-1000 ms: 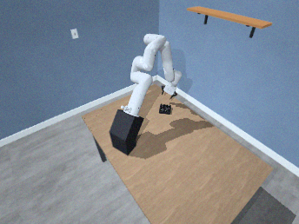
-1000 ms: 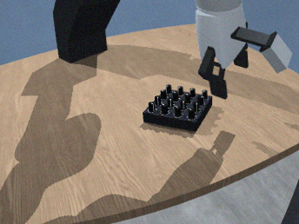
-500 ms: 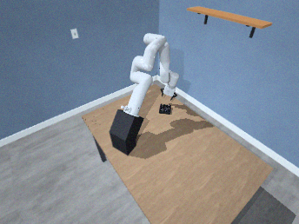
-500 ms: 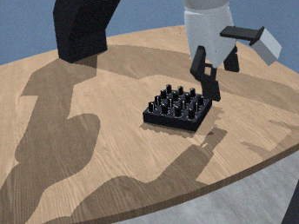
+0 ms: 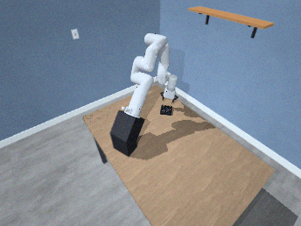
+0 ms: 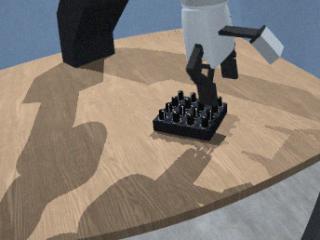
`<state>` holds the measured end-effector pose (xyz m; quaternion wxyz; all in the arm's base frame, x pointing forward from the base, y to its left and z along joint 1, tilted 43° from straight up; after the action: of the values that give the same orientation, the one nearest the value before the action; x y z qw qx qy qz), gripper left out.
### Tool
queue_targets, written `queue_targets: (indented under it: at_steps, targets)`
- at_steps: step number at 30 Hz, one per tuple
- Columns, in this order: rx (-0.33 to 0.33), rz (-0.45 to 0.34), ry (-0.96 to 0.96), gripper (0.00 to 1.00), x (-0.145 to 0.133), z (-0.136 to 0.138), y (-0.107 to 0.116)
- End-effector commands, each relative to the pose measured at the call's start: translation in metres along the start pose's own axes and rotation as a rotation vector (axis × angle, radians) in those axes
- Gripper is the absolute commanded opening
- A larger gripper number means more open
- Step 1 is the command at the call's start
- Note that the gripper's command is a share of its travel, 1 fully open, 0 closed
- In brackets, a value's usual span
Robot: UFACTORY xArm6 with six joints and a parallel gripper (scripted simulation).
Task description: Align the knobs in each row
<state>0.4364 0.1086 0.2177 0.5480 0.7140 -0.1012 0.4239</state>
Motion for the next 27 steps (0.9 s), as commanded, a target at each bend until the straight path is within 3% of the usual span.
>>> queue_targets:
  at_steps: [1, 18, 27]
  targets:
    - [-0.034, 0.012, 0.022, 1.00, -0.010, 0.003, 0.001]
    - [-0.121, -0.038, 0.079, 1.00, -0.047, 0.011, 0.006]
    - [-0.134, -0.049, 0.088, 1.00, -0.053, 0.012, 0.007]
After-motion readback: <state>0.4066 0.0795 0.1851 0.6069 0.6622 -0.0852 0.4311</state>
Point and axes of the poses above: the point where the finger pads meet when closed, its own y axis back along the fingers, its own z axis across the jaws, x = y × z, the point moved 2 cm from there along y, back along the fingers, and after that the axes turned 11 degrees about -y, right-handed, at the moved point
